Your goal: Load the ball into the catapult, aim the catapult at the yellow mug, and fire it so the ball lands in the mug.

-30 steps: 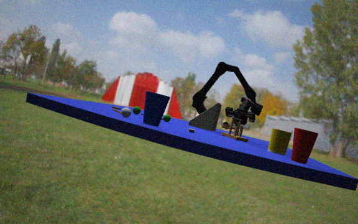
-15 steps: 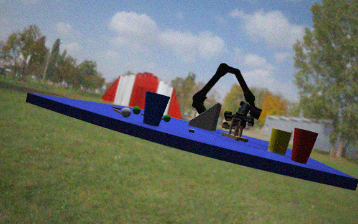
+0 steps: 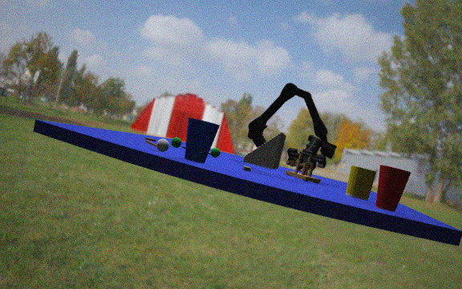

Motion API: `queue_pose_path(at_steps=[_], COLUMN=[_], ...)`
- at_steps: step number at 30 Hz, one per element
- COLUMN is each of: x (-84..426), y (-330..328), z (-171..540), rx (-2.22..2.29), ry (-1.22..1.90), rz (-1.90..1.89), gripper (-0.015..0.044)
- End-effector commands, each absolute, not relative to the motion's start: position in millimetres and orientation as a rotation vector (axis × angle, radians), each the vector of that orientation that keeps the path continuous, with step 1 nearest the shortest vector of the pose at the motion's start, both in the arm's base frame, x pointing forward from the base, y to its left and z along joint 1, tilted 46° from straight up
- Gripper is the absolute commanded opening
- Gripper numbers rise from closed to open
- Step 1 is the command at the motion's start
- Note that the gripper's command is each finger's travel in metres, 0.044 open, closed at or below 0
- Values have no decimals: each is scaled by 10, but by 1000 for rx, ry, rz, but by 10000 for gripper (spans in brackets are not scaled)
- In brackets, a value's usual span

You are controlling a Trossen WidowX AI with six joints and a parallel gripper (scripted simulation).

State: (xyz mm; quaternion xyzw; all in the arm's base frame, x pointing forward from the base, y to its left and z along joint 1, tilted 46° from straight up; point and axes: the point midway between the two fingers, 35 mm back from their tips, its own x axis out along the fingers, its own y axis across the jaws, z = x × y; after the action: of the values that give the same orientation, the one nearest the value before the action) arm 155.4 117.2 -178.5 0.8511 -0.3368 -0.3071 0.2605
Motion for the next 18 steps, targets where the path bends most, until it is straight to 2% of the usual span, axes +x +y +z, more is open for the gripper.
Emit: queue_pose_path(at_steps=[1, 7, 15, 18], x=[1553, 1549, 1355, 1275], y=[1068, 1023, 2081, 2273], z=[-1858, -1917, -1497, -1356], rx=[2298, 2298, 2310, 2311], ry=[-905, -905, -905, -907], rz=[-826, -827, -840, -840], gripper=[0, 0, 0, 0])
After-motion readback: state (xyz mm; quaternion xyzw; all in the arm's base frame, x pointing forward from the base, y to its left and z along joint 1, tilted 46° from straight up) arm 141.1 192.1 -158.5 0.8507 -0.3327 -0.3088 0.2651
